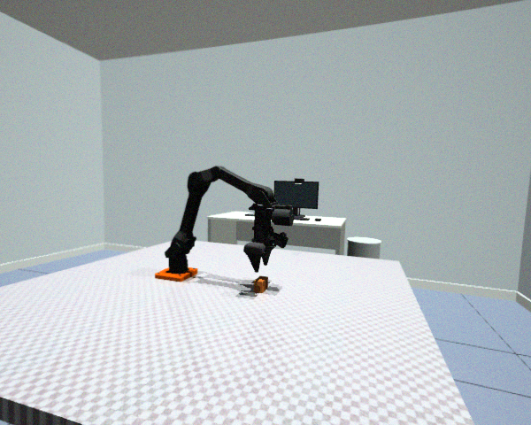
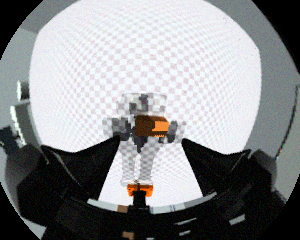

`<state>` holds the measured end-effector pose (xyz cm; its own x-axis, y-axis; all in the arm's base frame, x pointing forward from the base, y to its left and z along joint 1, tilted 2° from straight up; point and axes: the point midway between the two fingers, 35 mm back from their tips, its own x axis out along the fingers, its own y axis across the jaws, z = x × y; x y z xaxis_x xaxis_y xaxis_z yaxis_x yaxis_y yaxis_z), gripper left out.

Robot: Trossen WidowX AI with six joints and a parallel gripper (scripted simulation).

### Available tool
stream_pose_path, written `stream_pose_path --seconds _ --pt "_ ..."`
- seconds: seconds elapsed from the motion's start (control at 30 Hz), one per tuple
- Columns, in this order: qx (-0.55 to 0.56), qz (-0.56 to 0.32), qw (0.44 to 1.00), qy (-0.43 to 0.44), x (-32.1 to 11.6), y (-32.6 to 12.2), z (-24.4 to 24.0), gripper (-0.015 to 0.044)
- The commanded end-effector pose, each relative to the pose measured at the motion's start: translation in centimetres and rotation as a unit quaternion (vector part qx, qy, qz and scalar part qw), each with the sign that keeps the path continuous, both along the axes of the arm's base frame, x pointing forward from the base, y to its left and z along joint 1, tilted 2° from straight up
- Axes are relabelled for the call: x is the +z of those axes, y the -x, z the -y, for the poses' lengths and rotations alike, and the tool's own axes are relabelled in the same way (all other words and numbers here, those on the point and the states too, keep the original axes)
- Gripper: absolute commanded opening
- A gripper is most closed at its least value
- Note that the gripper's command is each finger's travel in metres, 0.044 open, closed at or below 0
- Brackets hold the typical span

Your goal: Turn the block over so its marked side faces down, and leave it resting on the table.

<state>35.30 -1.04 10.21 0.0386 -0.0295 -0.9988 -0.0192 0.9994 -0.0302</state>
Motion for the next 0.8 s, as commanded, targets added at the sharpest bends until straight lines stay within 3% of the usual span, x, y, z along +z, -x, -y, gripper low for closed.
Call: stream_pose_path --seconds 0.0,0.77 --pt "-0.001 -0.001 1.0 0.002 -0.6 -0.1 0.1 0.044" --pt "-0.001 -0.001 1.0 0.002 -4.7 -0.3 0.2 0.044"
